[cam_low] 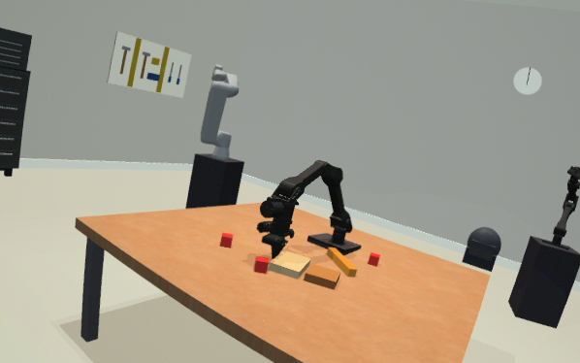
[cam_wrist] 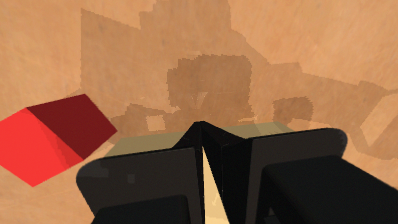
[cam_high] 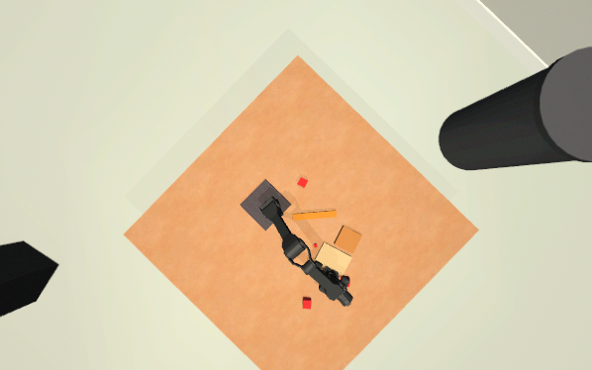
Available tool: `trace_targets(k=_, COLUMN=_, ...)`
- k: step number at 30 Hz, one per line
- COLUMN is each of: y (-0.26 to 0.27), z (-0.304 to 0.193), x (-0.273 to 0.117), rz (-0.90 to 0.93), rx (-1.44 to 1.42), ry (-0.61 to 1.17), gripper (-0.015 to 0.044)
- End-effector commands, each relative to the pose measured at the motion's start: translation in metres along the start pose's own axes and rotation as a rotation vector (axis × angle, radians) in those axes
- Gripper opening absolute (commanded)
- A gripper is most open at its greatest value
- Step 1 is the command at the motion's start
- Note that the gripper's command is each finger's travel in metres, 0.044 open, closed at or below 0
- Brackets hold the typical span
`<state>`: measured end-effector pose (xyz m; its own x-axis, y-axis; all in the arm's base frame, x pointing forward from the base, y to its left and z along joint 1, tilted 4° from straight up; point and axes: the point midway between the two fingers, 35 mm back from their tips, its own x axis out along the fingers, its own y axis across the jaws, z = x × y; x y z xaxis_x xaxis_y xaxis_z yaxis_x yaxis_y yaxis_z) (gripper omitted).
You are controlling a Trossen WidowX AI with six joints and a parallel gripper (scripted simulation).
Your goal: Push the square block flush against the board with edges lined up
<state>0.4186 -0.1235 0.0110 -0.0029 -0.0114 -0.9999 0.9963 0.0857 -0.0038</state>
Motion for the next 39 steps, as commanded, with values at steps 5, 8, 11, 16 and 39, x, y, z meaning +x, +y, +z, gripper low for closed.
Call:
trace_targets(k=5, y=-0.005, z=-0.009, x=0.008, rz=-0.022, rx=-0.004, ry=0.016, gripper=0.0)
trace_targets(k=8, y=-0.004, z=-0.005, x=0.008, rz=-0.021, rx=-0.004, ry=0.016, gripper=0.0)
trace_targets(k=11, y=-0.003, z=0.0, x=0.008, rz=-0.021, rx=-0.004, ry=0.015, gripper=0.0)
trace_targets(k=16, y=-0.002, z=0.008, x=0.008, rz=-0.021, rx=-0.004, ry=0.015, gripper=0.0)
trace_targets(k=39, y=0.0, z=0.039, x=0.005, rz=-0.02, rx=-0.001, ry=0.013, gripper=0.0)
